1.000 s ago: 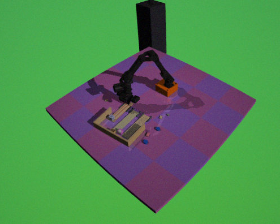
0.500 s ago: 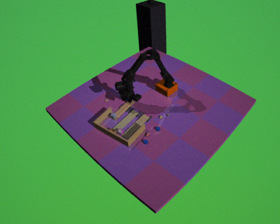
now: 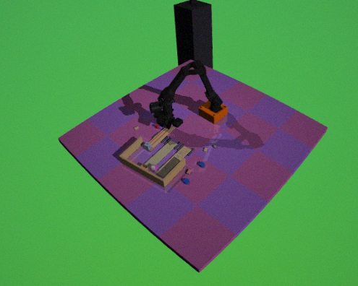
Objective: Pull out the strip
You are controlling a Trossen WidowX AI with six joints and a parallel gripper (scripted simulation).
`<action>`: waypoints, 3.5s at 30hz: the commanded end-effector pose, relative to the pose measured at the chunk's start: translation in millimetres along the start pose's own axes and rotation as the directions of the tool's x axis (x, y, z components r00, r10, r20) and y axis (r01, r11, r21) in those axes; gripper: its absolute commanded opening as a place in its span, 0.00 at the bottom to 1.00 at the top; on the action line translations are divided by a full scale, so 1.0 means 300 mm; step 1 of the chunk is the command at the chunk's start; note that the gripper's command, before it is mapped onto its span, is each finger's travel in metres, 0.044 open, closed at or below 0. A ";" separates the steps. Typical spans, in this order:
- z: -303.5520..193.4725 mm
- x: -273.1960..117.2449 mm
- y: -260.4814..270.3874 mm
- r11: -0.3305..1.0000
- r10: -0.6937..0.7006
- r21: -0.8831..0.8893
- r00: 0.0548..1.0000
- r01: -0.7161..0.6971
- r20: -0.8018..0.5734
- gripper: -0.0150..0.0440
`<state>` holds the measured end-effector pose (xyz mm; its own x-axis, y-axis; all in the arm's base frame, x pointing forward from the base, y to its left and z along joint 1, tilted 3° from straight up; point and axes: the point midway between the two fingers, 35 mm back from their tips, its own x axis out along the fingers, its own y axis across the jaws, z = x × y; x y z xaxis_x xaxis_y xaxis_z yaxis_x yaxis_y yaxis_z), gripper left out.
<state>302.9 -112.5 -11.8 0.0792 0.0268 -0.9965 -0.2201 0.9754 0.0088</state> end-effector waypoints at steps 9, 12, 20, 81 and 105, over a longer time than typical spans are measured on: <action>-0.085 0.014 0.007 1.000 0.010 0.001 1.000 -0.010 -0.022 0.25; -0.100 0.014 0.007 1.000 0.010 0.001 1.000 -0.010 -0.023 0.25; -0.142 0.014 0.006 1.000 0.010 0.001 1.000 -0.010 -0.024 0.25; 0.153 -0.165 -0.004 0.993 0.009 -0.116 1.000 -0.011 -0.015 1.00; 0.462 -0.210 -0.006 0.993 0.009 -0.116 1.000 -0.010 -0.007 1.00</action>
<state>426.3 -86.7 59.6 0.0704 0.0373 -0.9968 -0.3378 0.9412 0.0114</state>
